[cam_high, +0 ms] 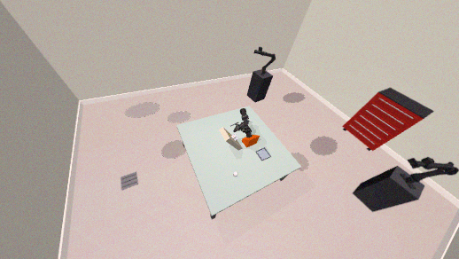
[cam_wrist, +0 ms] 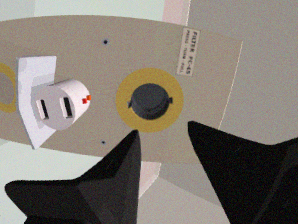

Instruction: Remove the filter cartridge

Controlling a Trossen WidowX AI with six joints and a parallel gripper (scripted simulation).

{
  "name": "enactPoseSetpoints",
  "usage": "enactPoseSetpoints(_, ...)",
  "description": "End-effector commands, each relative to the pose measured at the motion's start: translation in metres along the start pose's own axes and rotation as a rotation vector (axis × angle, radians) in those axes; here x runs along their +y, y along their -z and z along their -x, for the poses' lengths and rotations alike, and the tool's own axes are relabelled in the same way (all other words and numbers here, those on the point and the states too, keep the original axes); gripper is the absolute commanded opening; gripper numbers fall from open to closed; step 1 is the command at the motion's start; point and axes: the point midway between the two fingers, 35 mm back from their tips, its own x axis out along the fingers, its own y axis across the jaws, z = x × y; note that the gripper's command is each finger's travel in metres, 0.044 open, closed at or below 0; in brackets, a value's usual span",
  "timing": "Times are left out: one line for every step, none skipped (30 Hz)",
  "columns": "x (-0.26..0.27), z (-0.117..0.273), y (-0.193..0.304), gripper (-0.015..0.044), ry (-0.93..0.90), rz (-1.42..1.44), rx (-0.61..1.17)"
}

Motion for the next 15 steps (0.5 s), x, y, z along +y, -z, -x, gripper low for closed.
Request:
enactPoseSetpoints(-0.022,0.015,0.005,0.0259,0.012,-0.017,-0.005)
enactPoseSetpoints(-0.028,0.02,0.006,0.0285,0.013,-0.019,-0.005)
enactPoseSetpoints(-0.034,0.025,0.008,0.0311,0.014,-0.02,-0.005)
enactPoseSetpoints(-0.039,0.03,0.01,0.0338,0.015,-0.022,-0.006)
enactPoseSetpoints(-0.045,0.035,0.011,0.0364,0.016,-0.024,-0.006)
enactPoseSetpoints(-0.049,0.039,0.013,0.039,0.017,-0.025,-0.005)
enactPoseSetpoints(-0.051,0.041,0.014,0.0416,0.017,-0.026,-0.005)
enactPoseSetpoints(-0.05,0.041,0.013,0.039,0.014,-0.04,-0.007)
enactPoseSetpoints(-0.048,0.039,0.012,0.0364,0.005,-0.081,-0.01)
enactPoseSetpoints(-0.044,0.037,0.011,0.0338,-0.01,-0.15,-0.015)
enactPoseSetpoints(-0.039,0.034,0.009,0.0311,-0.03,-0.236,-0.02)
enactPoseSetpoints(-0.034,0.031,0.007,0.0305,-0.05,-0.321,-0.023)
enactPoseSetpoints(-0.028,0.029,0.005,0.0305,-0.071,-0.406,-0.024)
enactPoseSetpoints(-0.023,0.026,0.003,0.0305,-0.093,-0.492,-0.022)
enactPoseSetpoints(-0.018,0.023,0.002,0.0305,-0.115,-0.577,-0.019)
